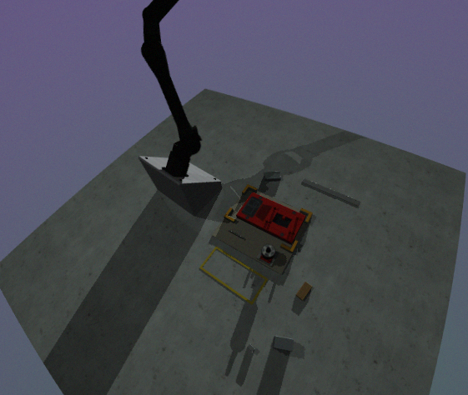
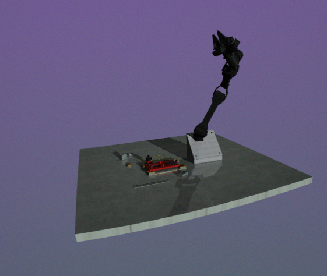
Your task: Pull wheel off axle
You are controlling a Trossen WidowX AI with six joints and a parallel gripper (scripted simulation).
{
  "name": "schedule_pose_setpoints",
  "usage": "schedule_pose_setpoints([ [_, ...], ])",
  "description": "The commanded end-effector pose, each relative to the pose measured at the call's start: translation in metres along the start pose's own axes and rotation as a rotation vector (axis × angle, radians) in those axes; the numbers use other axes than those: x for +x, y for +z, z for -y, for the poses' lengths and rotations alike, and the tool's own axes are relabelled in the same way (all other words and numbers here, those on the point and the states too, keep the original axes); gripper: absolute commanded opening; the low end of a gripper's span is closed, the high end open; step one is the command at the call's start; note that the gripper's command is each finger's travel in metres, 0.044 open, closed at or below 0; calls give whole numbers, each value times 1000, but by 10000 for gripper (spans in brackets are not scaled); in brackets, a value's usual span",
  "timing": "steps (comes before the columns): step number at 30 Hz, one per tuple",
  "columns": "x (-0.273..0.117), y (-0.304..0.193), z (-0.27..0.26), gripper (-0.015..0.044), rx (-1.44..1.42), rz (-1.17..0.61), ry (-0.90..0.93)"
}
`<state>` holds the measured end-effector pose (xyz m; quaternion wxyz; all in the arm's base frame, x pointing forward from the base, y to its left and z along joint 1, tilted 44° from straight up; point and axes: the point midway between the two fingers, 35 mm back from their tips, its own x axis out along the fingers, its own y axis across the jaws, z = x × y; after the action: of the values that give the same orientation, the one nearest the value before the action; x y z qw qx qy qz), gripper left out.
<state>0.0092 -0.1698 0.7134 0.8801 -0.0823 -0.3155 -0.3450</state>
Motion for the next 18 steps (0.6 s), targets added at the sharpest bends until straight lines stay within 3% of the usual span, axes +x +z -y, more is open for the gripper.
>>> schedule_pose_setpoints([
  [1,-3,8,-34,300,-83,36,25],
  [18,-11,2,-175,300,-393,162,222],
])
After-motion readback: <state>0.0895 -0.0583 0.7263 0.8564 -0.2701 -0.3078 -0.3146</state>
